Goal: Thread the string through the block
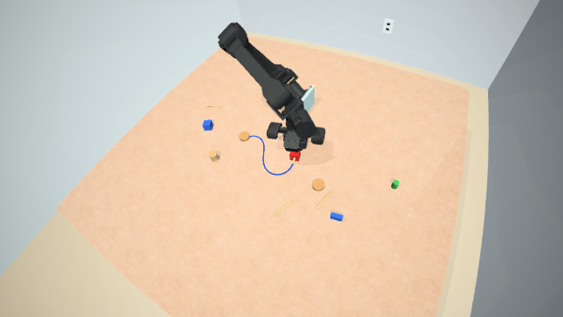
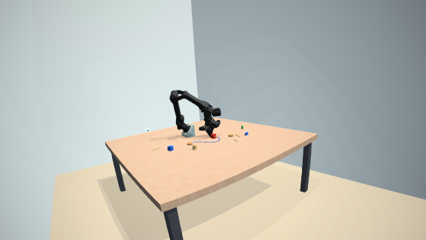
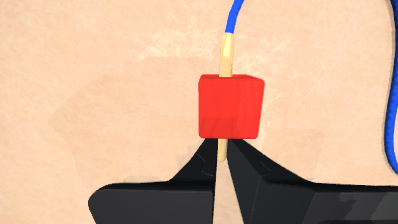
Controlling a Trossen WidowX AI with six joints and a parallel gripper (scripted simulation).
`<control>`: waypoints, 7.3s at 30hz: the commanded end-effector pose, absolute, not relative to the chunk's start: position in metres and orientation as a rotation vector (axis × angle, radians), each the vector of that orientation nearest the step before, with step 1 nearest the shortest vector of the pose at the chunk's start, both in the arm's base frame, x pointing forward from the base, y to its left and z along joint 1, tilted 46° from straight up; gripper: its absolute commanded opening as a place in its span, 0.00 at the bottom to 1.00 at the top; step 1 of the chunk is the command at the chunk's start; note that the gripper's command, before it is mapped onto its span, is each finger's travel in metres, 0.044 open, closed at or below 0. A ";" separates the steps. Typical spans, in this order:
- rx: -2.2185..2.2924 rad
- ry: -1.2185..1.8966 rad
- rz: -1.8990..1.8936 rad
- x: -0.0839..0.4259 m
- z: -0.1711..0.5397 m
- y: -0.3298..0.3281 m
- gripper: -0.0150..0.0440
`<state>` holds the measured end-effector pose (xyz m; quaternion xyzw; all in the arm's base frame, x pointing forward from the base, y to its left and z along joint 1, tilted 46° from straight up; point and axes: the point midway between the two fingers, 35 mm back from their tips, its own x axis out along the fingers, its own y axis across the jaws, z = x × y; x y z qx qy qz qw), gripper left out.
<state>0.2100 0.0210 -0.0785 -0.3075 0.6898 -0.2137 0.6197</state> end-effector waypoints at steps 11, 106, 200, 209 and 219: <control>-0.711 1.580 -0.483 0.209 -0.077 0.021 0.25; -0.738 1.559 -0.541 0.116 -0.062 0.021 0.25; -0.706 1.568 -0.518 0.109 -0.069 0.013 0.25; -0.706 1.568 -0.518 0.109 -0.069 0.013 0.25; -0.706 1.568 -0.518 0.109 -0.069 0.013 0.25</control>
